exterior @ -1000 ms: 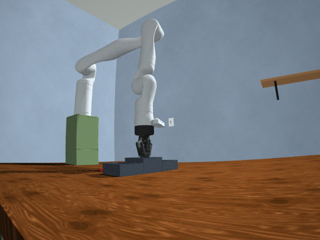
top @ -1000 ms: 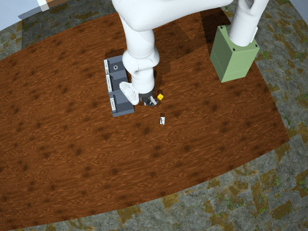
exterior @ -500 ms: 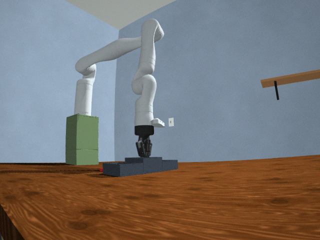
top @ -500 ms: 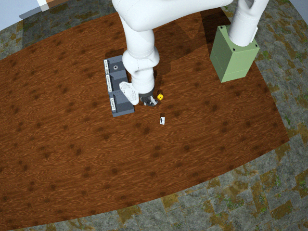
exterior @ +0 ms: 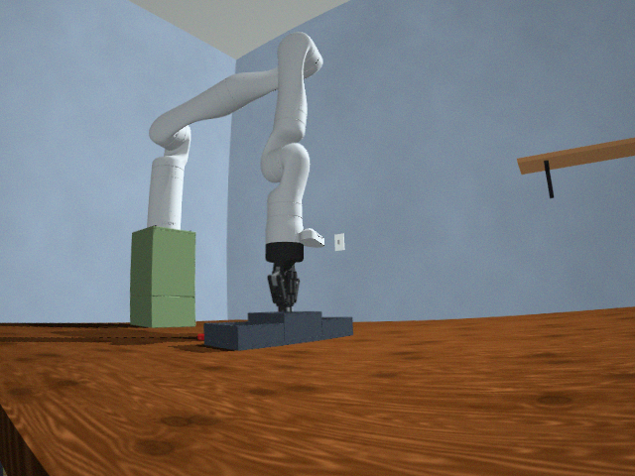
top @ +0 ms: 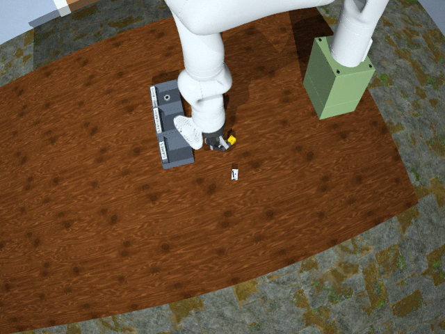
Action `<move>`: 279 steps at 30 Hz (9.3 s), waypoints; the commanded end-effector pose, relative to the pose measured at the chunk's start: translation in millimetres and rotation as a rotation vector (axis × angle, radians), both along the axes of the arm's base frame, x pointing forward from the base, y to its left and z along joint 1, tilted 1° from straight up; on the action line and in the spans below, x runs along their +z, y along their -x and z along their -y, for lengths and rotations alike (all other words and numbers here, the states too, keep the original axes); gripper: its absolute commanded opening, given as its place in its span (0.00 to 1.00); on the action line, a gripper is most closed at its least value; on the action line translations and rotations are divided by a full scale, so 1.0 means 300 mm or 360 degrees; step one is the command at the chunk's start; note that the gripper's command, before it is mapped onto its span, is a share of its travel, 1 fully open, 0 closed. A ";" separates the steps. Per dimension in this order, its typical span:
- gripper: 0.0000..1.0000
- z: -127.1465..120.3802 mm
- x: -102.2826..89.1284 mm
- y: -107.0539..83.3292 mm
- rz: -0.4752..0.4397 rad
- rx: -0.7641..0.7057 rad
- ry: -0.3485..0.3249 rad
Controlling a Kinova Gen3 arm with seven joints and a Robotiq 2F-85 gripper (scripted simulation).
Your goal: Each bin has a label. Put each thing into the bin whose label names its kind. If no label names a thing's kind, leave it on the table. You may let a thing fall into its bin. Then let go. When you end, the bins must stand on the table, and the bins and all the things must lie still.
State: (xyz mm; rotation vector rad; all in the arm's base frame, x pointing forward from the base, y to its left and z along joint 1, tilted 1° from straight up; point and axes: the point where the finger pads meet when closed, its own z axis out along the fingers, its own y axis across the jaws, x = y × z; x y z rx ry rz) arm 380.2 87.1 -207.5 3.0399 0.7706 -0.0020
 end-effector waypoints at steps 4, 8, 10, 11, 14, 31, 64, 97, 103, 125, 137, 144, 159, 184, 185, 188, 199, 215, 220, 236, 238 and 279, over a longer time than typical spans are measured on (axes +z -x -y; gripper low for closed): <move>0.11 -0.003 0.060 -0.021 0.0017 -0.0013 -0.0011; 0.11 -0.002 0.104 -0.020 0.0017 -0.0013 -0.0011; 0.11 -0.002 0.126 -0.020 0.0017 -0.0013 -0.0011; 0.11 -0.002 0.137 -0.020 0.0017 -0.0013 -0.0011; 0.11 -0.002 0.160 -0.020 0.0017 -0.0013 -0.0011; 0.11 -0.002 0.160 -0.020 0.0017 -0.0013 -0.0011; 0.11 0.339 0.183 -0.182 0.0017 -0.0013 -0.0011; 0.11 0.598 0.185 -0.304 0.0011 0.1736 0.0001; 0.11 0.596 0.185 -0.303 0.0011 0.1736 0.0001; 0.11 0.594 0.098 -0.304 0.0011 0.1736 0.0001; 0.11 0.594 0.042 -0.301 0.0011 0.1736 0.0001; 0.11 0.593 0.042 -0.302 0.0011 0.1736 0.0001; 0.31 0.592 0.042 -0.303 0.0012 0.1735 0.0001; 0.31 0.592 0.113 -0.302 0.0011 0.1736 0.0001; 0.31 0.592 0.117 -0.302 0.0011 0.1736 0.0001; 0.31 0.592 0.130 -0.302 0.0011 0.1736 0.0001; 0.31 0.592 0.185 -0.301 0.0011 0.1736 0.0001; 0.30 0.391 0.187 -0.204 0.0014 0.1227 -0.0003; 0.30 0.267 0.188 -0.143 0.0013 0.1227 -0.0003; 0.30 -0.083 0.192 0.029 0.0013 0.1227 -0.0004; 0.30 -0.132 0.193 0.054 0.0013 0.1227 -0.0004; 0.30 -0.303 0.195 0.137 0.0013 0.1227 -0.0004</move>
